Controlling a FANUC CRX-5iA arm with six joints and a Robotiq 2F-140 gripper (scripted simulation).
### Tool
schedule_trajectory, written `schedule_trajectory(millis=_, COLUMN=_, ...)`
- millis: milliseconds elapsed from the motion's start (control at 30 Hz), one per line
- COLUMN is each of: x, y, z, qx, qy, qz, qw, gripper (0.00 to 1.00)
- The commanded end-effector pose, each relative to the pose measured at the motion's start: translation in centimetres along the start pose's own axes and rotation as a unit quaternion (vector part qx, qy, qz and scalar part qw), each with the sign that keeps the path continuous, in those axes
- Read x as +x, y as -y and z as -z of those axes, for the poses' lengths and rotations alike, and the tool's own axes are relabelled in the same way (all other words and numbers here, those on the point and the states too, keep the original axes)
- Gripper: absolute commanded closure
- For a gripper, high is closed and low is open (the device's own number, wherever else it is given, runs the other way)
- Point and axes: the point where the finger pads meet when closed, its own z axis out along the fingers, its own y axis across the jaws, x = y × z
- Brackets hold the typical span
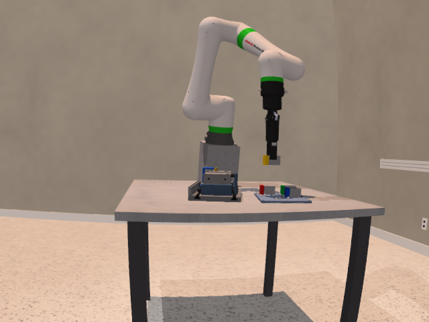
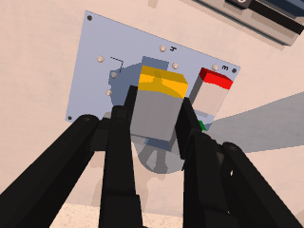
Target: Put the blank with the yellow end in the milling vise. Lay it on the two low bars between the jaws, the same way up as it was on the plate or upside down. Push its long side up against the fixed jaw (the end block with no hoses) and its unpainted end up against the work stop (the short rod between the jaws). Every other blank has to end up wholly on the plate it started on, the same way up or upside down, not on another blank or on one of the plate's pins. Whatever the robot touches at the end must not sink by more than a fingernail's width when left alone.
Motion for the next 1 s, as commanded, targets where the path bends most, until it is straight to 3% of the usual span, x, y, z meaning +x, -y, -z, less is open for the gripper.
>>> schedule_trajectory(millis=0, x=0.0, y=0.1, z=0.1, qx=0.002, qy=-0.002, qz=-0.035, qw=0.999, gripper=0.9)
schedule_trajectory(millis=633, x=0.0, y=0.1, z=0.1, qx=0.002, qy=-0.003, qz=-0.09, qw=0.996, gripper=0.9)
schedule_trajectory(millis=967, x=3.3, y=0.2, z=0.0, qx=0.002, qy=-0.003, qz=-0.088, qw=0.996, gripper=0.9)
